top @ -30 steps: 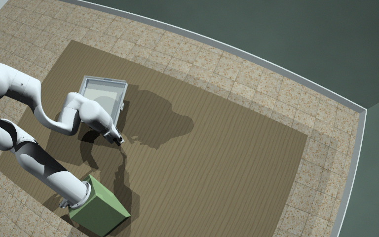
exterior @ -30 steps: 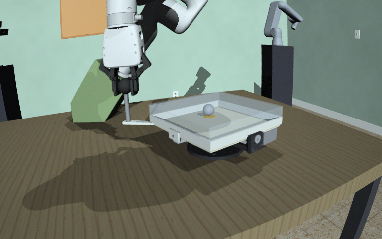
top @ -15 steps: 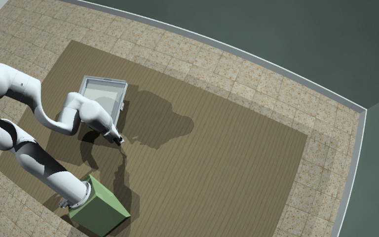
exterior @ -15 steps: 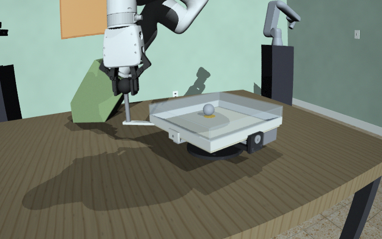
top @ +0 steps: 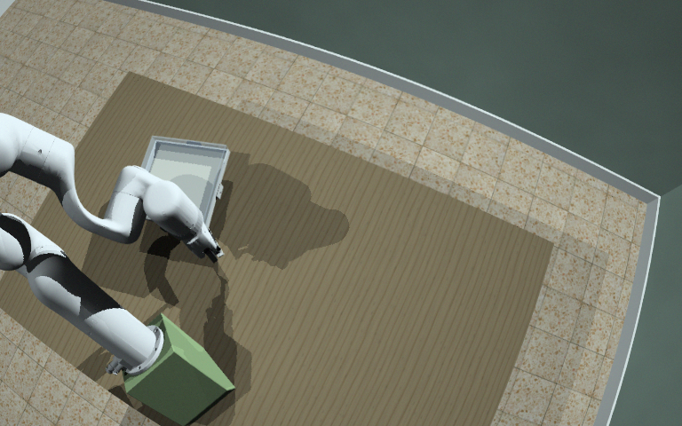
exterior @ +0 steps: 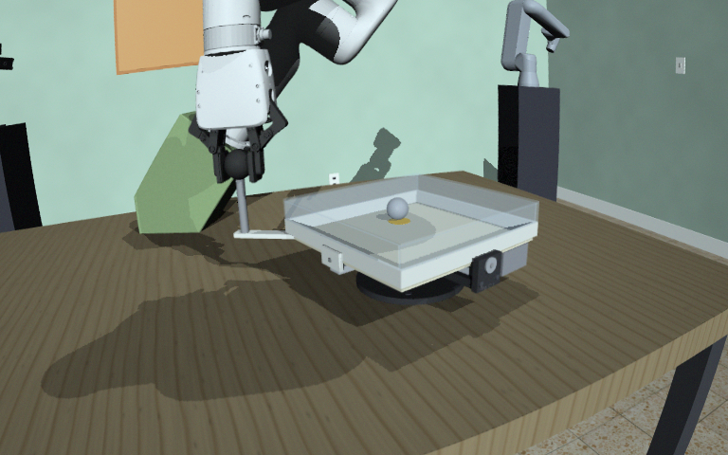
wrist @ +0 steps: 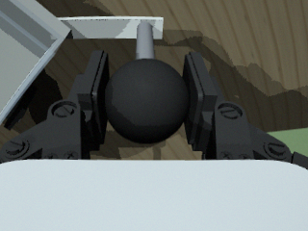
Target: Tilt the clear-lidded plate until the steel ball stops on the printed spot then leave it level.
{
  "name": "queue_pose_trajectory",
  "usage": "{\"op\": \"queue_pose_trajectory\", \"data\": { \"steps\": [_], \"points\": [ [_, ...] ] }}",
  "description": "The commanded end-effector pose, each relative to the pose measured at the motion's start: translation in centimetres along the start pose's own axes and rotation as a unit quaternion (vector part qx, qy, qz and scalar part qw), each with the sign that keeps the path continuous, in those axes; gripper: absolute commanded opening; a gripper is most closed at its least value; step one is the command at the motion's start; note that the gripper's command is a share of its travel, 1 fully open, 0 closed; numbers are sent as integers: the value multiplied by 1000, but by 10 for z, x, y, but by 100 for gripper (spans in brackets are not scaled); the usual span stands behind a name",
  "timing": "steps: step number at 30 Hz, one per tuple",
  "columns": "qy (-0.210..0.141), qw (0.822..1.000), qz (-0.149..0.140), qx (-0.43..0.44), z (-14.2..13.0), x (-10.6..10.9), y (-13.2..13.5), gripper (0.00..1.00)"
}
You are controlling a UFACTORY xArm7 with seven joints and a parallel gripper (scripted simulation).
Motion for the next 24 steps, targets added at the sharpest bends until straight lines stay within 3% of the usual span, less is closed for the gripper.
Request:
{"op": "queue_pose_trajectory", "data": {
  "steps": [1,24],
  "points": [
    [2,1000,0,0,1,2,0,0],
    [2,1000,0,0,2,1,0,0]
  ]
}}
Point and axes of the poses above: the point where the finger pads meet when closed, its own x axis back along the fingers, its own y axis across the jaws, z = x × y, the point moved 3 cm from there along x, back along the fingers, and after that the axes turned 12 degrees about -x, right-handed, at the moved point
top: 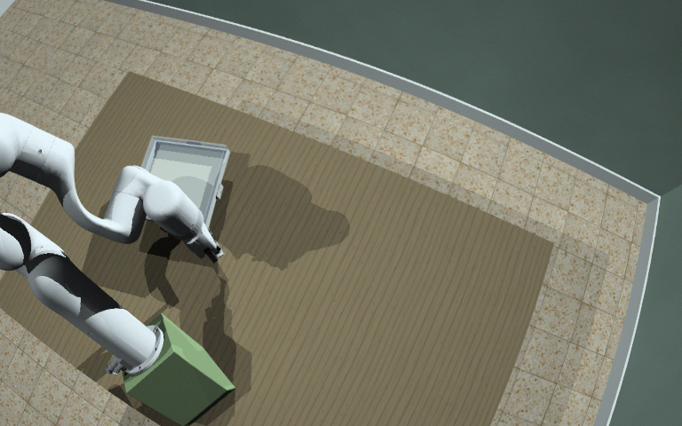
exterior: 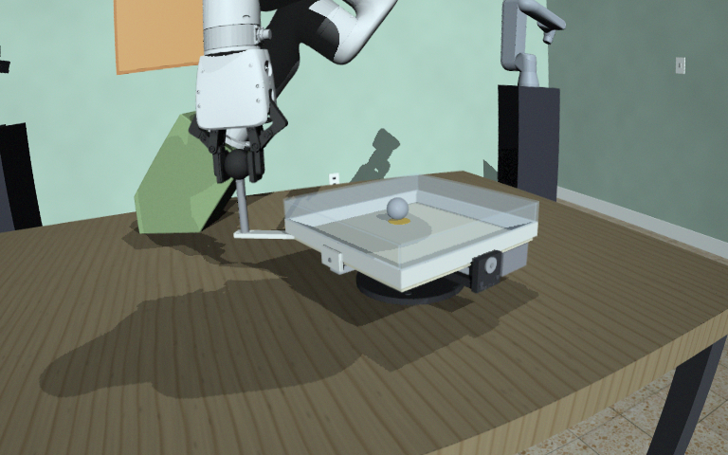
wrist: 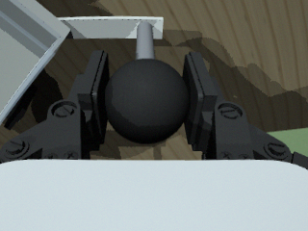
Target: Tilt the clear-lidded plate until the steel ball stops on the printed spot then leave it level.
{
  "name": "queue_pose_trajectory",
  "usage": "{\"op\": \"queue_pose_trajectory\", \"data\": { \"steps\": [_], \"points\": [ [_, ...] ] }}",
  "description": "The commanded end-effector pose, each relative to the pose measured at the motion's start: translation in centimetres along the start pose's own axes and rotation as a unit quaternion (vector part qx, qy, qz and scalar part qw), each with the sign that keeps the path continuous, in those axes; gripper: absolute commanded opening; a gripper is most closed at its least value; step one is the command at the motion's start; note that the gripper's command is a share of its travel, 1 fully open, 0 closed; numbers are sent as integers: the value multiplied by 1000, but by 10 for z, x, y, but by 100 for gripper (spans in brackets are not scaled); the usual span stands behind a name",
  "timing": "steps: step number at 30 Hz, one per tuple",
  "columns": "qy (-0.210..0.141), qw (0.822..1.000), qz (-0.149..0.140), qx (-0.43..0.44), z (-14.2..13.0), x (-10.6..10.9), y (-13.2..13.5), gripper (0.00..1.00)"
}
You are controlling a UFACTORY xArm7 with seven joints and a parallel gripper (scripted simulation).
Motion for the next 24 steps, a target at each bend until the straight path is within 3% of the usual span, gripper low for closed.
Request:
{"op": "queue_pose_trajectory", "data": {
  "steps": [1,24],
  "points": [
    [3,1000,0,0,2,1,0,0],
    [3,1000,0,0,0,3,-1,0]
  ]
}}
Point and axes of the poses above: the point where the finger pads meet when closed, its own x axis back along the fingers, its own y axis across the jaws, z = x × y, the point moved 3 cm from there along x, back along the fingers, and after that the axes turned 12 degrees about -x, right-handed, at the moved point
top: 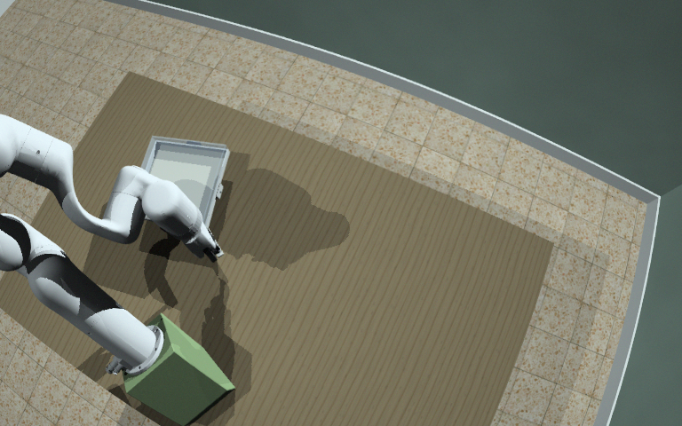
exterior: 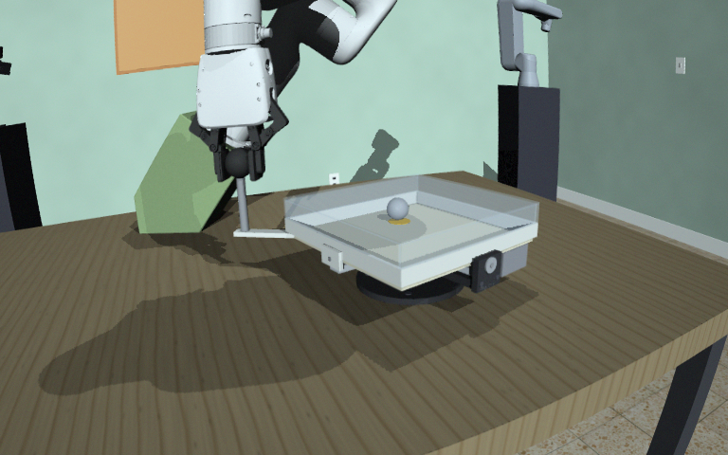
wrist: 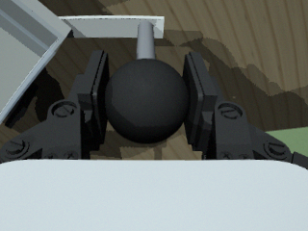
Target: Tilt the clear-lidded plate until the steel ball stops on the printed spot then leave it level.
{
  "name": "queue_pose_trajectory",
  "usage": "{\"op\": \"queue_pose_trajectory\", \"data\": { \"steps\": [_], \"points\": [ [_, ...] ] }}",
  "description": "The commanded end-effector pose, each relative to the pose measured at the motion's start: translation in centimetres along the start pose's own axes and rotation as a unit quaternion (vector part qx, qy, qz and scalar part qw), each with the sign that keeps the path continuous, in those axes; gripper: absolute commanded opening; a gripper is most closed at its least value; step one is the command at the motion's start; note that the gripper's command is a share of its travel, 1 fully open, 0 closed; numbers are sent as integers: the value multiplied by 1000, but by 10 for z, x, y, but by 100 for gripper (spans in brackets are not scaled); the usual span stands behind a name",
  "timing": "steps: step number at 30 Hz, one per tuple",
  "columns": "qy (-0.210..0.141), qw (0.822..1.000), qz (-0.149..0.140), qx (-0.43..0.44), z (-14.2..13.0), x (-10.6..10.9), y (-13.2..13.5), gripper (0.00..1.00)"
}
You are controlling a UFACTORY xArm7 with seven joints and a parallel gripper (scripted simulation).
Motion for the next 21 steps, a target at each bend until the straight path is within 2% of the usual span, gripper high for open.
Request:
{"op": "queue_pose_trajectory", "data": {
  "steps": [1,21],
  "points": [
    [2,1000,1,0,2,1,0,0],
    [2,1000,1,0,2,0,0,0]
  ]
}}
Point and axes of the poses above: the point where the finger pads meet when closed, its own x axis back along the fingers, its own y axis across the jaws, z = x × y, the point moved 3 cm from there along x, back along the fingers, and after that the axes turned 12 degrees about -x, right-handed, at the moved point
